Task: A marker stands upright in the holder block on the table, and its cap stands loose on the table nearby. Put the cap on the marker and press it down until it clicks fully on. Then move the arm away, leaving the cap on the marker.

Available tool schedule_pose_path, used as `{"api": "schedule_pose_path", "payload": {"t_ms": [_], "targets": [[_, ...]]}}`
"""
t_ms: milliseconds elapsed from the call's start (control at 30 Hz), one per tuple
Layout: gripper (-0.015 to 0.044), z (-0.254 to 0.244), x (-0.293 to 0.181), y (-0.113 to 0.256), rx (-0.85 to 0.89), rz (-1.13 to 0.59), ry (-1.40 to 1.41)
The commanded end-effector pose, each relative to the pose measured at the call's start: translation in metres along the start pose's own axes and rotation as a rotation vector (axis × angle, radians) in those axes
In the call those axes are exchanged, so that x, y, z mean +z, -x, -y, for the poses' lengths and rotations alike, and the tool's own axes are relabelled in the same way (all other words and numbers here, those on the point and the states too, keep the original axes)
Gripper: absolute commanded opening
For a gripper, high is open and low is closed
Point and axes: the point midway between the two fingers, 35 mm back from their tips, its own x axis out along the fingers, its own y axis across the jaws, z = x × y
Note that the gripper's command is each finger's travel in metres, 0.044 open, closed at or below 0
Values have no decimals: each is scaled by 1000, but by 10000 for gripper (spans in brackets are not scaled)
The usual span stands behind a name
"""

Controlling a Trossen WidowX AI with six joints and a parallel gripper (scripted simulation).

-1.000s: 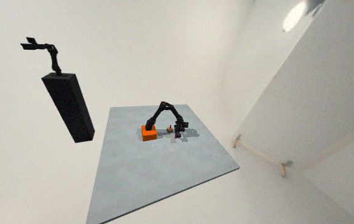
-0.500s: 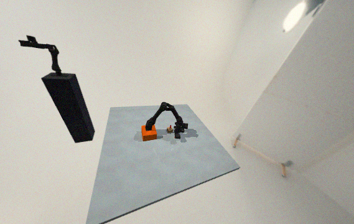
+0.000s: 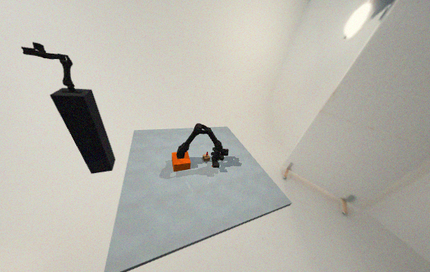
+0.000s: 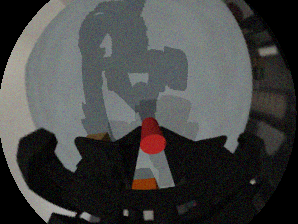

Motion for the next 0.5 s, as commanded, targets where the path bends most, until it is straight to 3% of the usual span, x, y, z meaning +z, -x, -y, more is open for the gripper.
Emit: {"api": "schedule_pose_path", "payload": {"t_ms": [0,467], "targets": [[0,0,4,14,-1,13,4],[0,-2,1,51,0,13,4]]}}
